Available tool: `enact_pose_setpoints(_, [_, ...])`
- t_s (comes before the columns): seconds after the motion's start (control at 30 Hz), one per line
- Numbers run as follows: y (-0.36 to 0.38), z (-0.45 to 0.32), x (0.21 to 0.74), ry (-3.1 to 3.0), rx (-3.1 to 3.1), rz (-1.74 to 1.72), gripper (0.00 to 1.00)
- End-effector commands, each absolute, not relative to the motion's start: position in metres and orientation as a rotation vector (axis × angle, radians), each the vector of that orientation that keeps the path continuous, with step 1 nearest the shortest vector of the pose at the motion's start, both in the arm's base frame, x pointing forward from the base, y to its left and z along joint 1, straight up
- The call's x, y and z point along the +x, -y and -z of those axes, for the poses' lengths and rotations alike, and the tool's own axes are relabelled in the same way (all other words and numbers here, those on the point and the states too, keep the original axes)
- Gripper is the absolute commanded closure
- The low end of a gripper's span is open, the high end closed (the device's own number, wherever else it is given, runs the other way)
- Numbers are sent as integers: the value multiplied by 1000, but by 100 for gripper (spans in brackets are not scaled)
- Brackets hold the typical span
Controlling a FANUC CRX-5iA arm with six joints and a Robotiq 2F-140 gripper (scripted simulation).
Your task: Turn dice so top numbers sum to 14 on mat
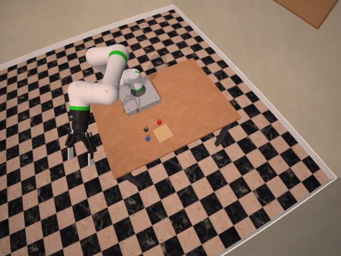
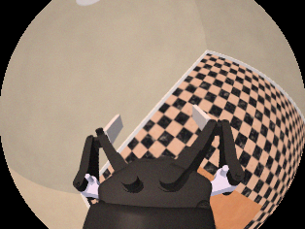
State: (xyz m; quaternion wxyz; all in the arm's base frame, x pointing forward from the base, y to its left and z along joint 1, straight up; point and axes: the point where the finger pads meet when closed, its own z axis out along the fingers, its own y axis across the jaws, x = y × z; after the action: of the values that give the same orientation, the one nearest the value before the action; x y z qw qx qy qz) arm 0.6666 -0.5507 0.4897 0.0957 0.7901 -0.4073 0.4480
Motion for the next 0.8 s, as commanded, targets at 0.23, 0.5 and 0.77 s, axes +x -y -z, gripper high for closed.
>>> enact_pose_setpoints(0.23, [450, -359, 669, 1010, 2617, -1013, 0])
enact_pose_setpoints(0.5, [398, -299, 657, 887, 2742, -845, 0])
enact_pose_setpoints(0.77, [309, -210, 618, 638, 2929, -536, 0])
